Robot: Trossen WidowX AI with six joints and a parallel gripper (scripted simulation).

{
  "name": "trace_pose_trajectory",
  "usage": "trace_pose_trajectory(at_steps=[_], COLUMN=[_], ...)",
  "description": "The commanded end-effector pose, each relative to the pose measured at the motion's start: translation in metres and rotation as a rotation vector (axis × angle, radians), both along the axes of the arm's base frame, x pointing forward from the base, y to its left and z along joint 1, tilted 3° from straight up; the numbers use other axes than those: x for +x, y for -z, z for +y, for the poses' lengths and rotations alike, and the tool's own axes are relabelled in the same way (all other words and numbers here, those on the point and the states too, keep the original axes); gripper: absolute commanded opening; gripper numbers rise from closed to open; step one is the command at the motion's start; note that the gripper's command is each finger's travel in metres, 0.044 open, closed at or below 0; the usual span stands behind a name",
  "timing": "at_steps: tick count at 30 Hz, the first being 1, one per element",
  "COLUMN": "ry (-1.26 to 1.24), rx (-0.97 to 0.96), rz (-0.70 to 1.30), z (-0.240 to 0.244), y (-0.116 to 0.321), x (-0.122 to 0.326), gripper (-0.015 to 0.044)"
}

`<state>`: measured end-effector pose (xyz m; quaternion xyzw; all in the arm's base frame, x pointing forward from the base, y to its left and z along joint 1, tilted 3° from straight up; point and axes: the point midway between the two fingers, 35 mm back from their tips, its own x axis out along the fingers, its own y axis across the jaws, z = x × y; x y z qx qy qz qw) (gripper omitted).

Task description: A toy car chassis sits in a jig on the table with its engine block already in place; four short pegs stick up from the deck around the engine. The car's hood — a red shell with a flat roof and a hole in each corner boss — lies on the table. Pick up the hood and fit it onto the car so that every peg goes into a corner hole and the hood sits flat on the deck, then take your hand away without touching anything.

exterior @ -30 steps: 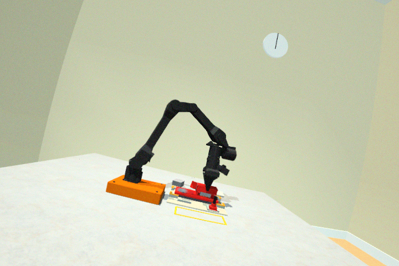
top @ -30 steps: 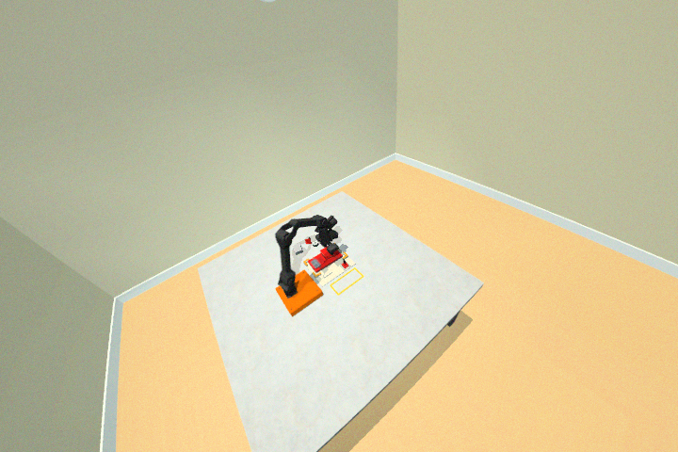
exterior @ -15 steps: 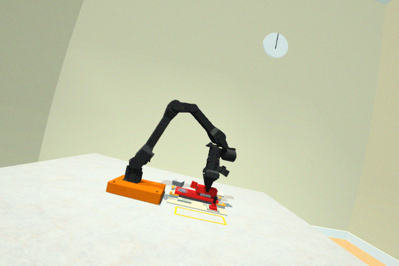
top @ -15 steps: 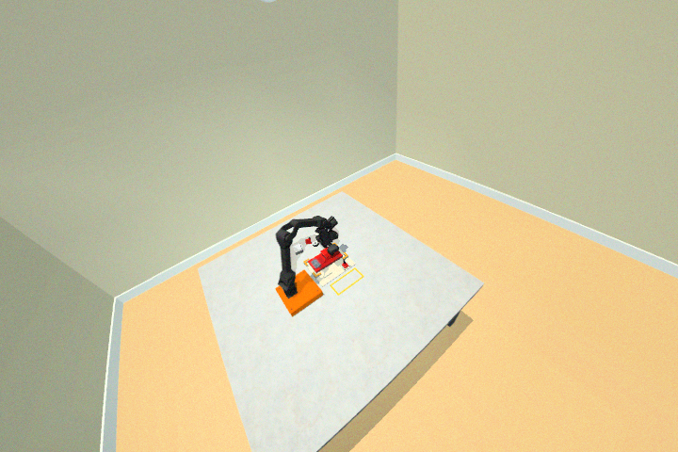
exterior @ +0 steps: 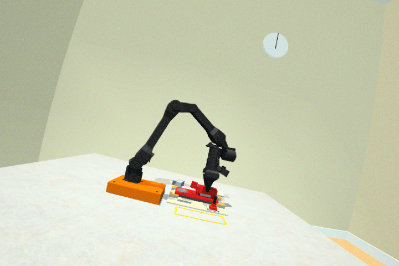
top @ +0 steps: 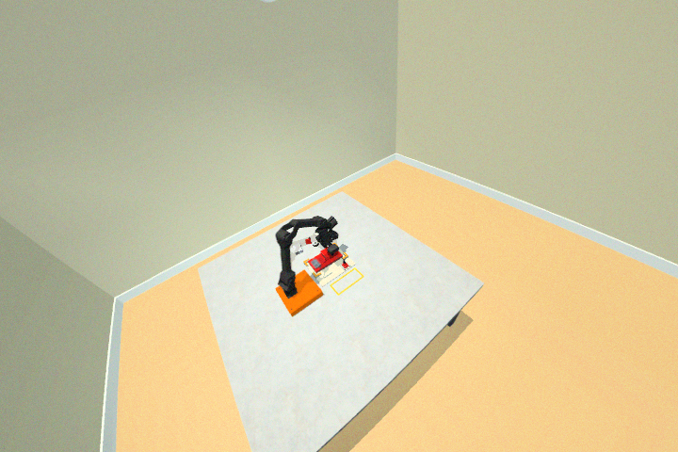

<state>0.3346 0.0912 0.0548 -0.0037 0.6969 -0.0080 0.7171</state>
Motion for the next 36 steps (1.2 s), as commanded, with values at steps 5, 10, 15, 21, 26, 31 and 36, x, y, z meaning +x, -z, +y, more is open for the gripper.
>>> trace_pose_trajectory(at_steps=[5, 10, 15, 21, 26, 31, 36], ry=[0.004, 0.003, 0.003, 0.004, 0.006, 0.007, 0.007], rx=[-0.003, -0.002, -0.002, 0.002, 0.008, 0.012, 0.012], rz=[-0.001, -0.001, -0.001, 0.000, 0.001, 0.002, 0.002], z=[-0.0004, -0.0005, -0.0005, -0.0008, -0.0012, -0.0015, -0.0015], y=[-0.0019, -0.0039, -0.0058, -0.0051, -0.0042, -0.0035, -0.0031], x=[0.0001, 0.0001, 0.0001, 0.0000, -0.0001, -0.0003, -0.0003], gripper=[0.0000, 0.0000, 0.0000, 0.0000, 0.0000, 0.0000, 0.0000])
